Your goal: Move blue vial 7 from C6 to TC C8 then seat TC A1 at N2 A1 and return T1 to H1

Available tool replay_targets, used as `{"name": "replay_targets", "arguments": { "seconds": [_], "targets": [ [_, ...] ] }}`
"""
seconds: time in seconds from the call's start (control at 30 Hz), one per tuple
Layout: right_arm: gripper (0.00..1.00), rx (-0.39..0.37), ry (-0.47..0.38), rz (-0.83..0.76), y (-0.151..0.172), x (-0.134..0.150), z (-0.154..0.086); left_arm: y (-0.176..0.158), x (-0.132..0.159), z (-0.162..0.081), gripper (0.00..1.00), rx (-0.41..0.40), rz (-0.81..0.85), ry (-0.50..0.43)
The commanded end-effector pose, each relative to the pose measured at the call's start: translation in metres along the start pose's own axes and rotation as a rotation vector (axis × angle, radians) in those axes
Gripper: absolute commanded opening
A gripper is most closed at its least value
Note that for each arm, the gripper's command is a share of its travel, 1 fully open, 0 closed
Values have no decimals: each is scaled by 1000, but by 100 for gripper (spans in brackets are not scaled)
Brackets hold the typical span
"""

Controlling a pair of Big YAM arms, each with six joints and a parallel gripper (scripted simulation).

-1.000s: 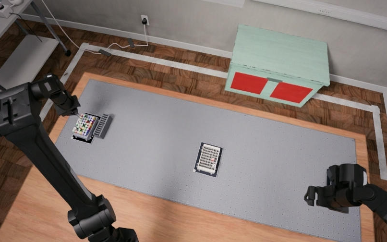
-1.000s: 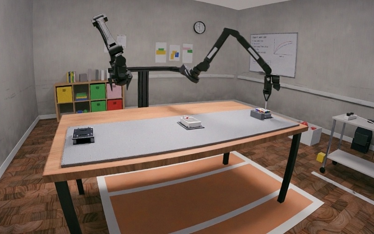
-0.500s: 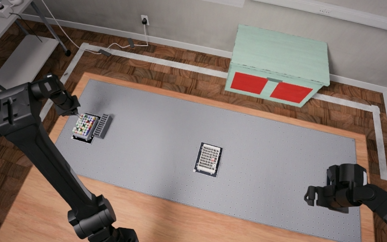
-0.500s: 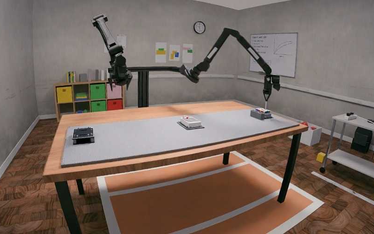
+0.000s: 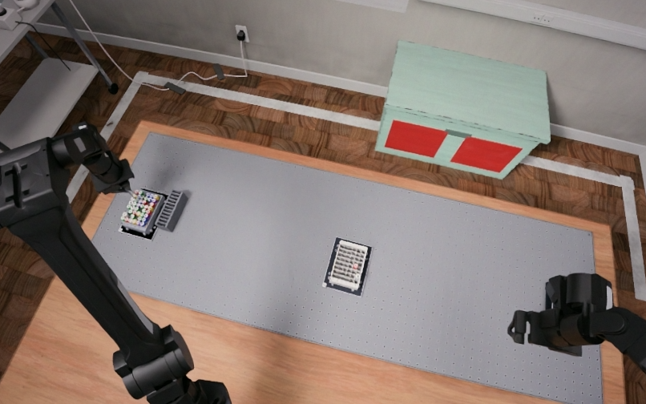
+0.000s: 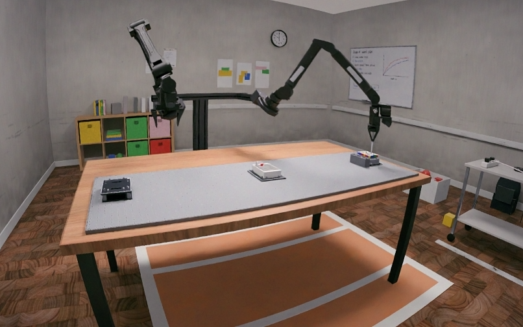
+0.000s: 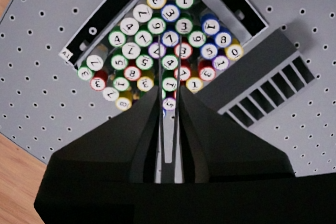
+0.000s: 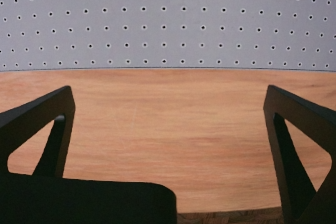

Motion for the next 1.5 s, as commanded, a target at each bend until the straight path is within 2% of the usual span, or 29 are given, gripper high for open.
{"name": "replay_targets", "arguments": {
  "seconds": [0.0,1.47],
  "targets": [
    [100,-3,-22,14,-1,-9,-5,-9,6,17,11,17,0,33],
    [100,-3,-22,14,-1,-9,-5,-10,8,17,9,19,-1,41]
  ]
}}
Point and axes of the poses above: on each arm, the point where the finger pads meet when closed, its own z axis out along the fingers, its own y axis across the jaws, x = y × z, the point moved 5 cm from there along -z, back along the fingers, and after that the axes turned 9 degrees about z, right-handed, at the moved point
